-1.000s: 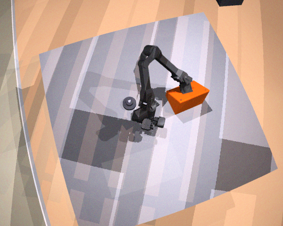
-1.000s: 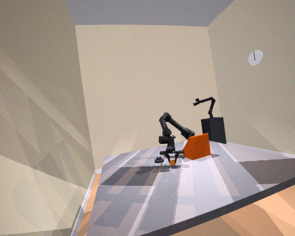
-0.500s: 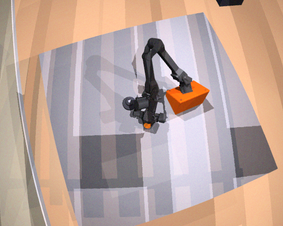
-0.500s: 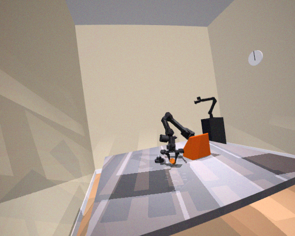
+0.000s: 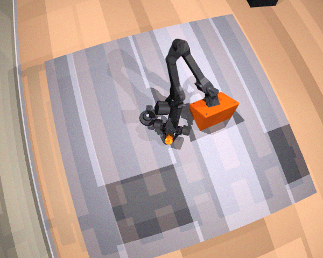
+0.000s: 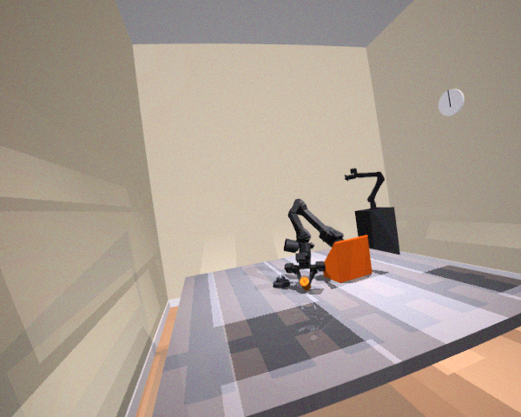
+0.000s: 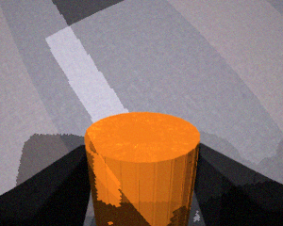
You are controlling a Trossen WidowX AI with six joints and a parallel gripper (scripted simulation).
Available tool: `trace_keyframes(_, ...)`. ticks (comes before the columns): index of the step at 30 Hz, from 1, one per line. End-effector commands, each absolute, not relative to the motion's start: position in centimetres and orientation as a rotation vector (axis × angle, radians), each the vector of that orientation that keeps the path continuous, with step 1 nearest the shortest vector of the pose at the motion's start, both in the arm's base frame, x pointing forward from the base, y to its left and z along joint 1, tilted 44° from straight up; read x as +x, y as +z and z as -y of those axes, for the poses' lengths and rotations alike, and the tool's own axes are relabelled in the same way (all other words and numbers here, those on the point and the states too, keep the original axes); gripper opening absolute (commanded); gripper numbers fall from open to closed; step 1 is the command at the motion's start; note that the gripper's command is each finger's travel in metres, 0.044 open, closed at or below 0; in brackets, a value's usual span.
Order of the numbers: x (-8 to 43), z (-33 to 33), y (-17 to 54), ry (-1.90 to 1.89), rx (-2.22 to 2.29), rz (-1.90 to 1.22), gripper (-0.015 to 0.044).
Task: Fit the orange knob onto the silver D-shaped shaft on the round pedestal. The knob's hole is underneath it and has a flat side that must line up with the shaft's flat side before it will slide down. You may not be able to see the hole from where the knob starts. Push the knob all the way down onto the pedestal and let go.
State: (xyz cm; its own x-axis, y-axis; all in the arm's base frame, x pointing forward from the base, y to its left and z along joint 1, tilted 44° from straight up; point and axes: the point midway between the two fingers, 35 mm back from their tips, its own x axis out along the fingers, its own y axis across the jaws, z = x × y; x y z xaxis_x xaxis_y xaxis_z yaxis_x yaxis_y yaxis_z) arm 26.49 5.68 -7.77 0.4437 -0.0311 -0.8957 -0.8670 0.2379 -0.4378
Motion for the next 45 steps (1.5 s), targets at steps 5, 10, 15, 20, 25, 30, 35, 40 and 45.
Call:
trace_keyframes(5, 26.0, -5.0, -7.4, 0.777, -1.148, -0.859, 0.0181)
trace_keyframes(10, 25.8, -4.7, -7.2, 0.812, -1.115, -0.802, 0.0181)
trace_keyframes(15, 25.5, -4.3, -7.0, 0.847, -1.082, -0.746, 0.0181)
trace_keyframes(20, 25.3, -3.9, -6.9, 0.881, -1.048, -0.689, 0.0181)
trace_keyframes(25, 25.1, -3.5, -6.8, 0.916, -1.011, -0.627, 0.0181)
trace_keyframes(30, 24.9, -3.0, -6.7, 0.952, -0.970, -0.563, 0.0181)
trace_keyframes(35, 24.7, -2.5, -6.6, 0.989, -0.926, -0.493, 0.0181)
trace_keyframes(40, 24.5, -2.0, -6.5, 1.023, -0.882, -0.424, 0.0181)
trace_keyframes(45, 24.4, -2.1, -6.4, 0.999, -0.912, -0.470, 0.0181)
